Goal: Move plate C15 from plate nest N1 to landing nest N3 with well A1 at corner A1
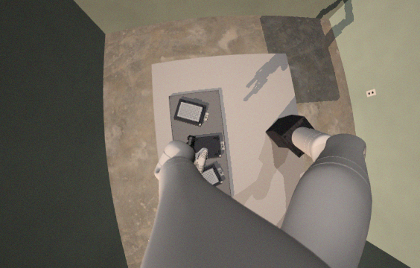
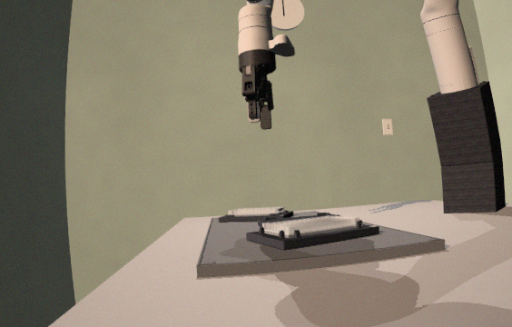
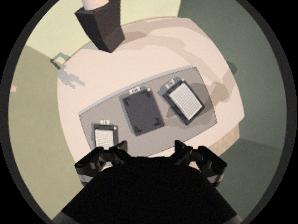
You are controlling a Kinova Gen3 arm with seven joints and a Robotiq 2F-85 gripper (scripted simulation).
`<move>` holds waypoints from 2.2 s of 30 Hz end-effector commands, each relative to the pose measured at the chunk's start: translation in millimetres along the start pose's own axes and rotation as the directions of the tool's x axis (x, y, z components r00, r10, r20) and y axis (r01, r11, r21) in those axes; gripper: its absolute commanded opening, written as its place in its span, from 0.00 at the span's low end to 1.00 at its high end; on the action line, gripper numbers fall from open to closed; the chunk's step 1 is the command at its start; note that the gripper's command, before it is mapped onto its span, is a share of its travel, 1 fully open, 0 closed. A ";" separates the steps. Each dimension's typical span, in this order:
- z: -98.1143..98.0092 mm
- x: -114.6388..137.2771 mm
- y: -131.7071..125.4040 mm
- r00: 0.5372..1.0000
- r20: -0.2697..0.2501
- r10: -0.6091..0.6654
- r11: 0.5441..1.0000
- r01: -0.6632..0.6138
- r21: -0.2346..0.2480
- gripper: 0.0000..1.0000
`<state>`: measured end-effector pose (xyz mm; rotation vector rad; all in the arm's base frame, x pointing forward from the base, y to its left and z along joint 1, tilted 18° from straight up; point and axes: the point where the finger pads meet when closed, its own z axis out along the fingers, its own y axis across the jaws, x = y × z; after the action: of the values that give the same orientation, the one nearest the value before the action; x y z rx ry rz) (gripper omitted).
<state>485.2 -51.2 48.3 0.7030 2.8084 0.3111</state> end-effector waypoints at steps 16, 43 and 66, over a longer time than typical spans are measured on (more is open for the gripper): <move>30.0 -16.2 -50.2 1.000 -0.005 0.021 1.000 -0.021 0.005 1.00; 70.3 -39.1 -111.3 1.000 -0.004 0.021 1.000 -0.021 0.006 1.00; 107.1 -60.1 -167.1 1.000 -0.004 0.021 1.000 -0.021 0.006 1.00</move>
<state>495.5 -201.1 -78.5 0.7154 2.8086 0.3066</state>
